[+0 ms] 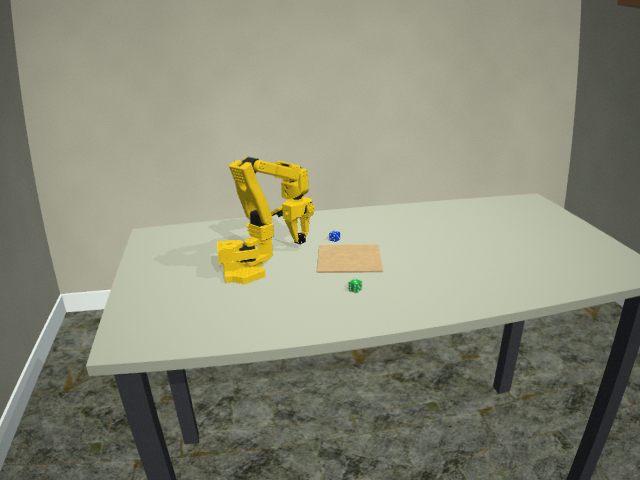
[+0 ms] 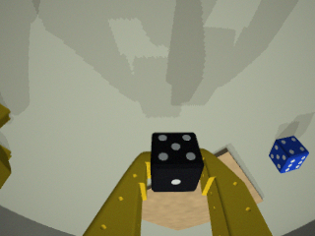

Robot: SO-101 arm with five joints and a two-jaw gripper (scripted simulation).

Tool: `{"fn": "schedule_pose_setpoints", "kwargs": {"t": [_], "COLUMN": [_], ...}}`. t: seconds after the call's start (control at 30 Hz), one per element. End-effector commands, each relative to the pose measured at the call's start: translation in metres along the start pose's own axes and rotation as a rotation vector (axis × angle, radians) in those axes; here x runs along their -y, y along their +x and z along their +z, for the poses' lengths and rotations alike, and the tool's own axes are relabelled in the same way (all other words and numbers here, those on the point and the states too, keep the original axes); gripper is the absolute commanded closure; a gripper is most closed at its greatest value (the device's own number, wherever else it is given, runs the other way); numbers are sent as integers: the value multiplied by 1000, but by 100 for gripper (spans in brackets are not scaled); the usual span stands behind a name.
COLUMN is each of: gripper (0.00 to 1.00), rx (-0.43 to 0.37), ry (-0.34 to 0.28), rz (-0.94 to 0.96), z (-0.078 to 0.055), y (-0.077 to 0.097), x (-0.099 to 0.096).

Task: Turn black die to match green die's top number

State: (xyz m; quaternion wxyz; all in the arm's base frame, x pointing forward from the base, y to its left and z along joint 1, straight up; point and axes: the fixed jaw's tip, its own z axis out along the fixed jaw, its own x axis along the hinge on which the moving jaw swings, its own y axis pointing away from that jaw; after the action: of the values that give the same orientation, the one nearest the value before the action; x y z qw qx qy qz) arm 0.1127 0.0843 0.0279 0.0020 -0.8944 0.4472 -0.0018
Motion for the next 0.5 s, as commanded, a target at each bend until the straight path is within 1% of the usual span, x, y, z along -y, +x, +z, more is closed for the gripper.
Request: {"fn": "schedule_pose_setpoints", "kwargs": {"t": [0.0,0.2,0.47], "gripper": [100,100,100], "rx": [2,2,2], "ry": [44,44,44], "rz": [0,0,0], "z": [-3,-3,2], "y": [-1,-1,-1], "x": [6,6,7]}}
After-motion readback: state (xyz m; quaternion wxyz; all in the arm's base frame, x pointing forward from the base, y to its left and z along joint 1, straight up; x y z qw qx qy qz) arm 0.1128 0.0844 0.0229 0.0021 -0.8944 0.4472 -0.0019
